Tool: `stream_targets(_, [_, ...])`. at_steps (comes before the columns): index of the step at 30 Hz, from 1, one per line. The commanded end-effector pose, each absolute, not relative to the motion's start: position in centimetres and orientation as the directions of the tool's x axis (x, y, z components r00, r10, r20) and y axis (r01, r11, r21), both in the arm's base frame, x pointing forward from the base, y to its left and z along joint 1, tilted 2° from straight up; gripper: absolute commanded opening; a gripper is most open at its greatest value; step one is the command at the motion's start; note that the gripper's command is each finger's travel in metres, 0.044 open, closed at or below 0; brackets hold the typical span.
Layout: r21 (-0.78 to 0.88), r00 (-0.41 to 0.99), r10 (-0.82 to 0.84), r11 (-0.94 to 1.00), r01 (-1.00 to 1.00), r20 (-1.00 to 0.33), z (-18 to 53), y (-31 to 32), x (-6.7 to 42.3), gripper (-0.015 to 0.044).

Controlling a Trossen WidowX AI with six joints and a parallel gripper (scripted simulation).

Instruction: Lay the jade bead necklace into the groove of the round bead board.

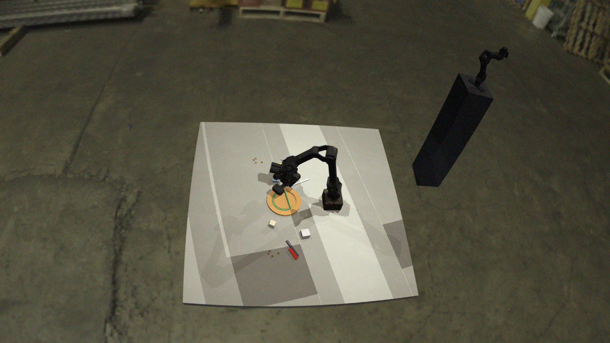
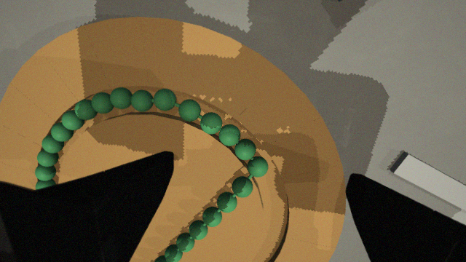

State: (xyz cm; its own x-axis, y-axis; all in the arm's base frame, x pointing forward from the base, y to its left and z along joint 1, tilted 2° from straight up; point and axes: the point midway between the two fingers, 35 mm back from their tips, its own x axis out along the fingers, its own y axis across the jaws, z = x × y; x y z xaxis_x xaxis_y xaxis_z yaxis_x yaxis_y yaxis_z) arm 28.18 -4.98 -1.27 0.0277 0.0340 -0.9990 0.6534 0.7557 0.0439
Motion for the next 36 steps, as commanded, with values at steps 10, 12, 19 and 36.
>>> stream_targets(10, [0.044, 0.027, 0.035, 0.758, 0.651, -0.999, -0.8, -5.0, 28.2, 0.044])
stream_targets(12, [0.044, 0.027, 0.035, 0.758, 0.651, -0.999, -0.8, -5.0, 28.2, 0.044])
stream_targets(19, [0.044, 0.027, 0.035, 0.771, 0.636, -0.999, -0.7, -4.9, 28.2, 0.0414])
stream_targets(36, [-0.008, 0.024, 0.046, 0.324, -0.946, -0.999, 2.6, 6.5, 24.9, 0.012])
